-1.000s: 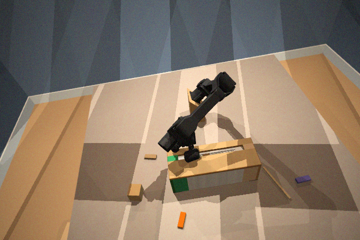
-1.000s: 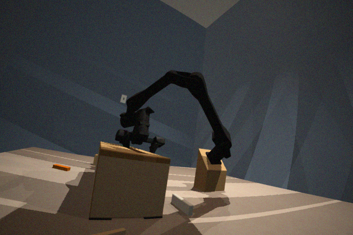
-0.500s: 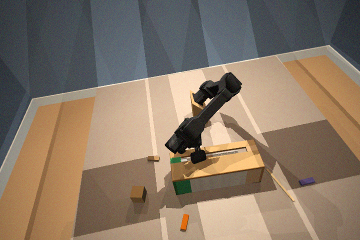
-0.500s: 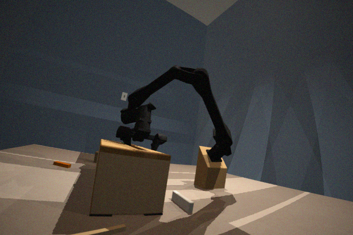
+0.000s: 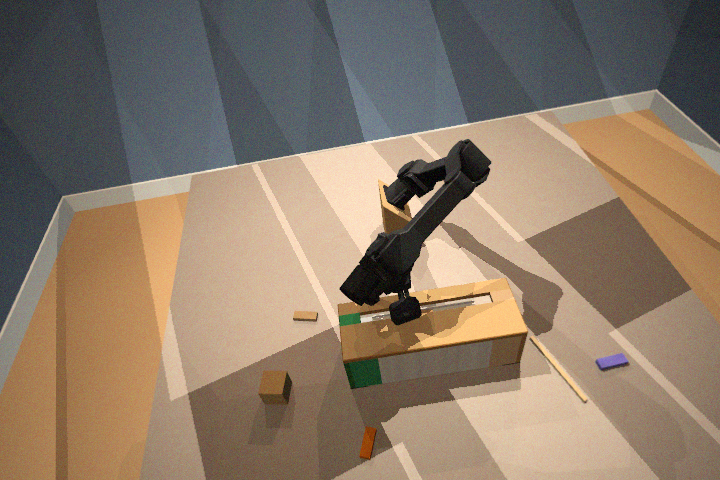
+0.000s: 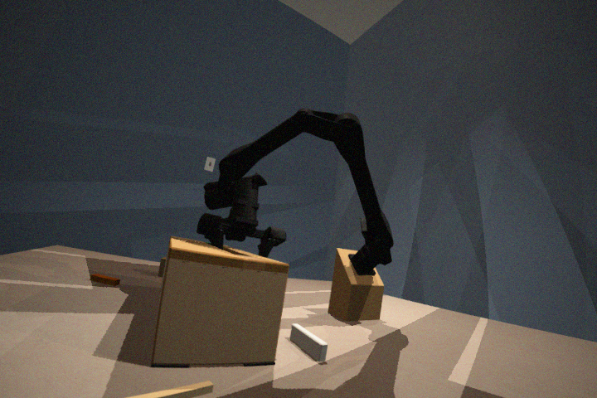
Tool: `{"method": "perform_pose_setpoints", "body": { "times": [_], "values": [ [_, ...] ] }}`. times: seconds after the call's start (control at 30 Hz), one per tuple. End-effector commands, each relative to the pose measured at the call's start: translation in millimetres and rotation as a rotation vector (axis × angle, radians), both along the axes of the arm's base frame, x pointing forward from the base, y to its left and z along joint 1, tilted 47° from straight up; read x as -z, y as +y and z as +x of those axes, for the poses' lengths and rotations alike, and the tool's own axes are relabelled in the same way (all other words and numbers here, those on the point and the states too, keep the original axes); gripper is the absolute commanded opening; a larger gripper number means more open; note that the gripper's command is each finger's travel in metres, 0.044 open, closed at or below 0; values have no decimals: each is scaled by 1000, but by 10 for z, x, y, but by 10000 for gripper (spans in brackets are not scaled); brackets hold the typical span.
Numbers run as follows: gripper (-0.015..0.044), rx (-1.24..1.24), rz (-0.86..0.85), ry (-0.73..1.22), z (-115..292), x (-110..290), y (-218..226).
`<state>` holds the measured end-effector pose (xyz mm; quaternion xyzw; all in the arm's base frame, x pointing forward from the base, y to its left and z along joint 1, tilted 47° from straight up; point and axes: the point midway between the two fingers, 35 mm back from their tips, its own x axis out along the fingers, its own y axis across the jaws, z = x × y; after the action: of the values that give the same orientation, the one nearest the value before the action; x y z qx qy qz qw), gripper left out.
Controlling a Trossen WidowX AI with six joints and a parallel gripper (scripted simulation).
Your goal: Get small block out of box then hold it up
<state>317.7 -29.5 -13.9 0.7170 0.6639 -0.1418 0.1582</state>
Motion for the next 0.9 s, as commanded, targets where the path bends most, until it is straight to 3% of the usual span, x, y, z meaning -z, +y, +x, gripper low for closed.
{"method": "perform_pose_setpoints", "body": {
  "times": [0.0, 0.87],
  "values": [
    [400, 2, 7, 4, -5, -49, 66],
    [400, 2, 9, 5, 7, -322, 325]
  ]
}}
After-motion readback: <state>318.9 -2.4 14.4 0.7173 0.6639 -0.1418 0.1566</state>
